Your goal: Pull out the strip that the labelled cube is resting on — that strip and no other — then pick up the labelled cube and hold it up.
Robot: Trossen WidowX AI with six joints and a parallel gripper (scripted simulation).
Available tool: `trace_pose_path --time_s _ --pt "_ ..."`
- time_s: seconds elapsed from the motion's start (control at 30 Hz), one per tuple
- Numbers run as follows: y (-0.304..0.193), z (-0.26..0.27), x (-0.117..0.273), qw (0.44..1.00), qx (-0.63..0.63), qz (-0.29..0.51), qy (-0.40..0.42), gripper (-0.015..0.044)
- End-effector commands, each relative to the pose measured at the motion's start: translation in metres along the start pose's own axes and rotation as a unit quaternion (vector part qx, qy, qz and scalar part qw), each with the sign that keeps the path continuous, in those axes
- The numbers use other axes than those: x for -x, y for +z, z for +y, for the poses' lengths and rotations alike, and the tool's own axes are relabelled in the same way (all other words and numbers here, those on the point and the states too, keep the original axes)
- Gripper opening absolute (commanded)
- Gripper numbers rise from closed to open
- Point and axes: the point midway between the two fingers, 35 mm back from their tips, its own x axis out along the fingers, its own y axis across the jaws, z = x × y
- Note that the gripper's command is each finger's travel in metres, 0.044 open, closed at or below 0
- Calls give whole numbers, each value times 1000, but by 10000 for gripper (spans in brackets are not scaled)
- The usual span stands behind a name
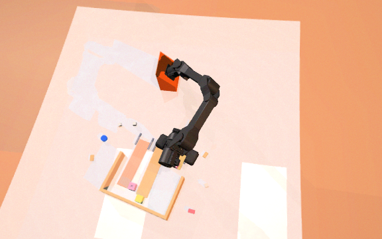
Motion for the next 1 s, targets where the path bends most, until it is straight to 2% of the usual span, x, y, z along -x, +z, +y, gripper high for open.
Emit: trace_pose_path --time_s 0.0,0.2,0.43,0.97 --pt "15 -2 -1 1000 -1 2 -2 440" --pt "34 -3 -3 1000 -1 2 -2 440" --pt "34 -3 -11 1000 -1 2 -2 256" --pt "34 -2 -37 1000 0 2 -2 250"
